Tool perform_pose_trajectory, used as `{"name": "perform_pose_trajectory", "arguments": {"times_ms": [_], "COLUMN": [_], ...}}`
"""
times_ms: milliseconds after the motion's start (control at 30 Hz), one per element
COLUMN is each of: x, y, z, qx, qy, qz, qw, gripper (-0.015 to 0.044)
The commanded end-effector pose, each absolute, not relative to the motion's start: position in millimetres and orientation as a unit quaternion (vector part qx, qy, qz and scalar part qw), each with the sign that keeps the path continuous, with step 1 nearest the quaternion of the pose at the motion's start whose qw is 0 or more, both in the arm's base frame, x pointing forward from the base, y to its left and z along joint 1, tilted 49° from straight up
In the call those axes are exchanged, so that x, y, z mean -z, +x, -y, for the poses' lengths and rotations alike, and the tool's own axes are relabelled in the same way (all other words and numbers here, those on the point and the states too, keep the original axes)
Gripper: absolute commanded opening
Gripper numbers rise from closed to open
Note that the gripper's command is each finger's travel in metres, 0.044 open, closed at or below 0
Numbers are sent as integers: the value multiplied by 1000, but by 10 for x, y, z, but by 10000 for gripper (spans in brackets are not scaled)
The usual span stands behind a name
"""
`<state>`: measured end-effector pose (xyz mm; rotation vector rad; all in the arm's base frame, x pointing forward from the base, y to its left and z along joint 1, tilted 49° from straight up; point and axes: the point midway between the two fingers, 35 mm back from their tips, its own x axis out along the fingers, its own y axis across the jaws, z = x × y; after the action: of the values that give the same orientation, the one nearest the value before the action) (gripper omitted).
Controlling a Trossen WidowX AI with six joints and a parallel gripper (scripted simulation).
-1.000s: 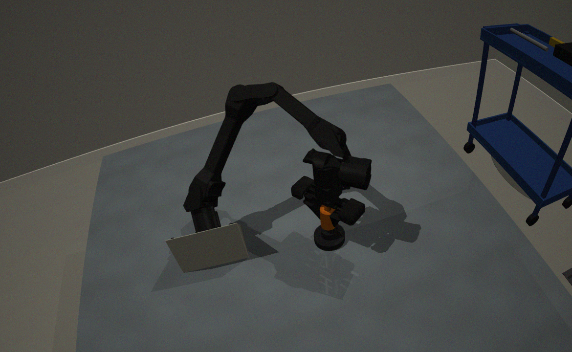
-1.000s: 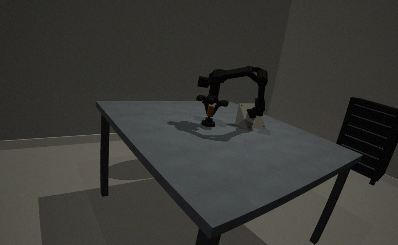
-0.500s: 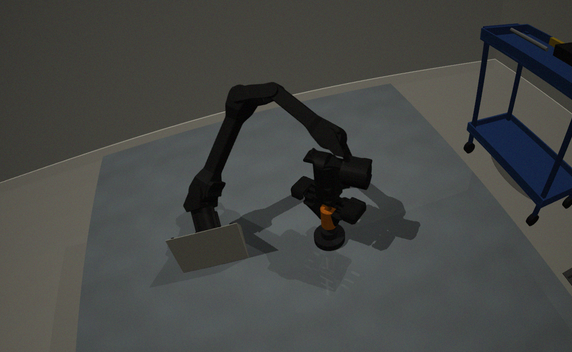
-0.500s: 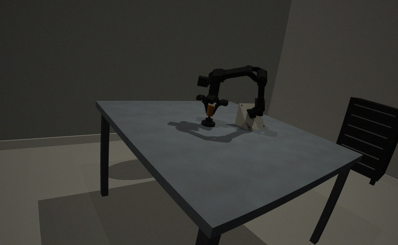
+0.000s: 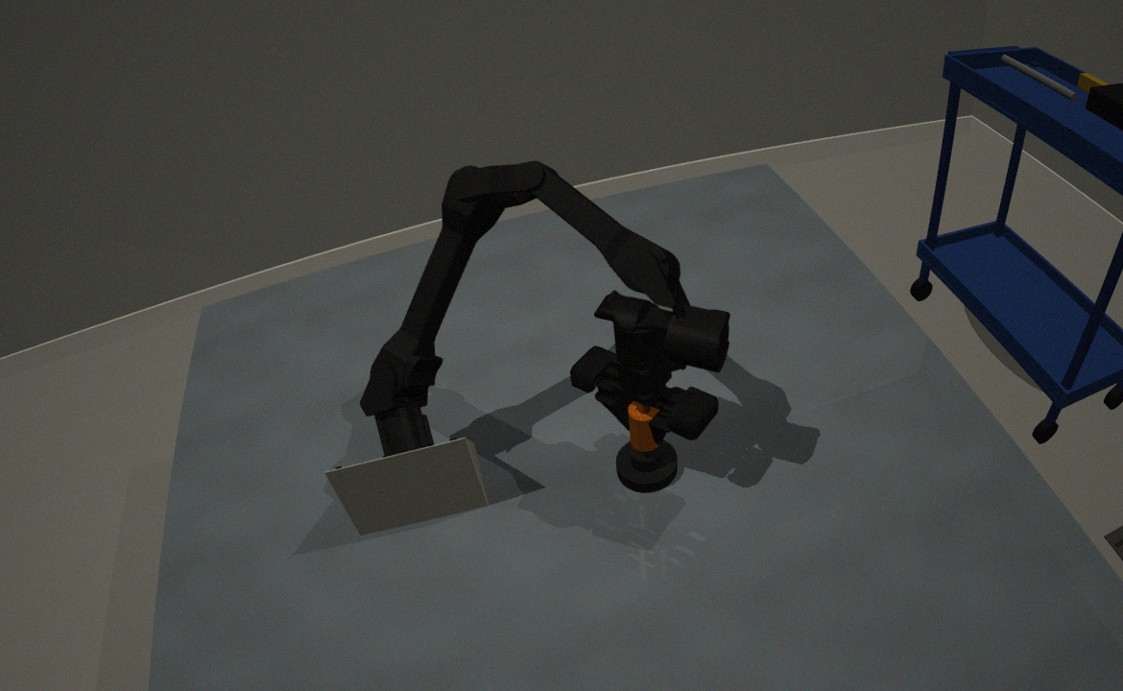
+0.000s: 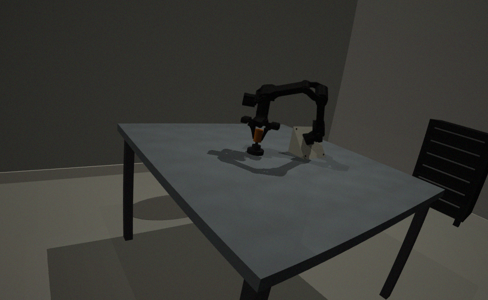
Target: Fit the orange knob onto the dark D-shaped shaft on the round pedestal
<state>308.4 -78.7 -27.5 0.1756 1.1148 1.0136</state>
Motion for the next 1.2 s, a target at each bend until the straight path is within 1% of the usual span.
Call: {"name": "perform_pose_trajectory", "arguments": {"times_ms": [0,1167], "x": [278,300], "y": [3089,3092], "z": [774,761], "qx": [-459,-453], "qy": [81,90], "qz": [-505,-510], "qw": [727,726], "gripper": [0,0]}}
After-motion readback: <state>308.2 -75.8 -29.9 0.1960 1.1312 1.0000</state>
